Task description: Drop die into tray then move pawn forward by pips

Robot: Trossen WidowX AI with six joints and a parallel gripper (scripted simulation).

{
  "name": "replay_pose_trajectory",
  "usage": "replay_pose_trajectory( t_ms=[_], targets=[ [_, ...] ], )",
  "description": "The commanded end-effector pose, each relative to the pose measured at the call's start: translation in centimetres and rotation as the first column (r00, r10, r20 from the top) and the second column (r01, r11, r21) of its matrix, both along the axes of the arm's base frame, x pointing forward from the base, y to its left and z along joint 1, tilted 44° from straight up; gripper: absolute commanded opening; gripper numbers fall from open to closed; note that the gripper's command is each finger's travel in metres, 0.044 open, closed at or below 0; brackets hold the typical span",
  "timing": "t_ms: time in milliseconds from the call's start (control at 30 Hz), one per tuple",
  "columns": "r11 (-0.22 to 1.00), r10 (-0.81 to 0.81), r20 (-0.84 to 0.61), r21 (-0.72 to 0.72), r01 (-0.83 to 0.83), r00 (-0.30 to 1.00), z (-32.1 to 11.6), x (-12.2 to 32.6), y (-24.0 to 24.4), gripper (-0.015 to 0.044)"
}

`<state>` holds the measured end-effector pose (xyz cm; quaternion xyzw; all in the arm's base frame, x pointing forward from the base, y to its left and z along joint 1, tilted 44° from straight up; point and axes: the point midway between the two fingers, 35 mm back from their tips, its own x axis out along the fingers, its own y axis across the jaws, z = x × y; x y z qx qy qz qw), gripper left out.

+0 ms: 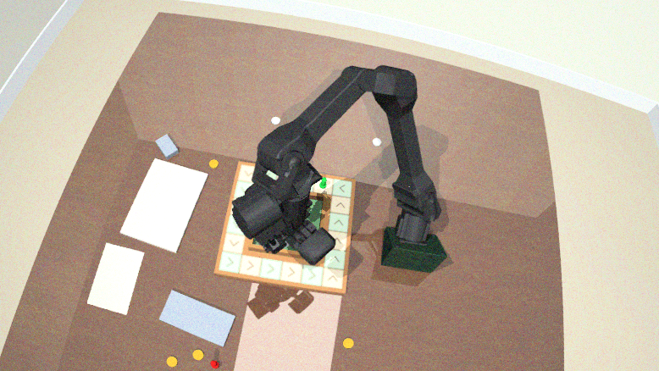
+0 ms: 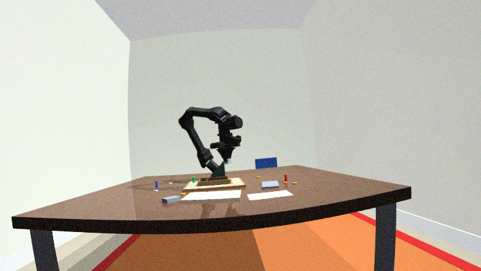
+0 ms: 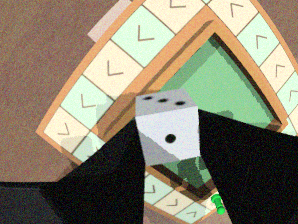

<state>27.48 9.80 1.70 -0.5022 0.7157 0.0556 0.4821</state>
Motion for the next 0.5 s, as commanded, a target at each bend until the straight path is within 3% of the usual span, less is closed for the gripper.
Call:
replay_pose_trajectory(
  t_ms=[0,467],
  targets=[
    [0.997,0.072,-0.067,-0.003,-0.073,0.995,0.5,0.1,-1.3,0.0],
    [0.941,0.333,-0.312,0.048,-0.336,0.89,2.6,0.2,-5.5,0.0]
  ],
)
